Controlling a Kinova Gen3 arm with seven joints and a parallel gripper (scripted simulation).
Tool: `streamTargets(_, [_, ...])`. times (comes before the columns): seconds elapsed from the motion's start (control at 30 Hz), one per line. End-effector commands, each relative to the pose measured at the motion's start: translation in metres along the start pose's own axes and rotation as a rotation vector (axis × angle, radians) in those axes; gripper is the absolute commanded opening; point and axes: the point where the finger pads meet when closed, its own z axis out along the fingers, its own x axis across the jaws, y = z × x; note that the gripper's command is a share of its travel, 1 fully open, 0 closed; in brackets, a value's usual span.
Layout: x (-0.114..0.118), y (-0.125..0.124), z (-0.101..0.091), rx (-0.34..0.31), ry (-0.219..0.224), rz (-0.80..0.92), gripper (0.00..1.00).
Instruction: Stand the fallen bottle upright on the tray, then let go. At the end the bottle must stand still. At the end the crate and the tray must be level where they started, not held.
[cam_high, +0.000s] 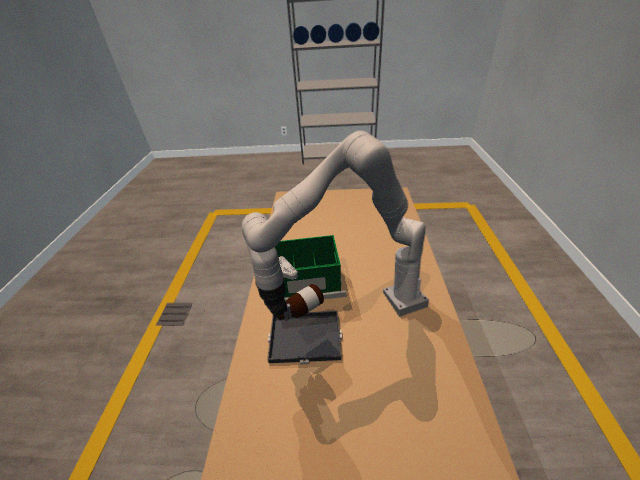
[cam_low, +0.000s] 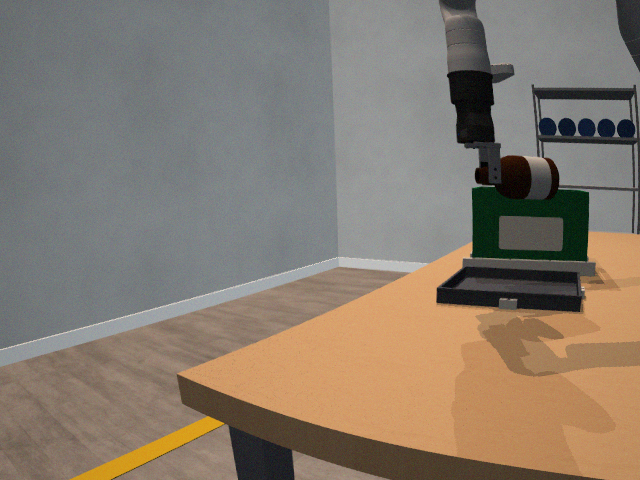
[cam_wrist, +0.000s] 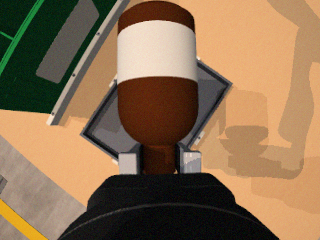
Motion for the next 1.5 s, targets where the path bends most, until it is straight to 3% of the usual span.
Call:
streamTargets(0.0, [0.0026,0.0007,-0.0013,0.000,0.003,0.013,0.00])
streamTargets(0.8, [0.0026,0.0005,-0.0013,0.000,0.004,0.022,0.00])
streamTargets(1.47, [0.0027,-0.0003,-0.0006,0.003,0.004,0.252,0.00])
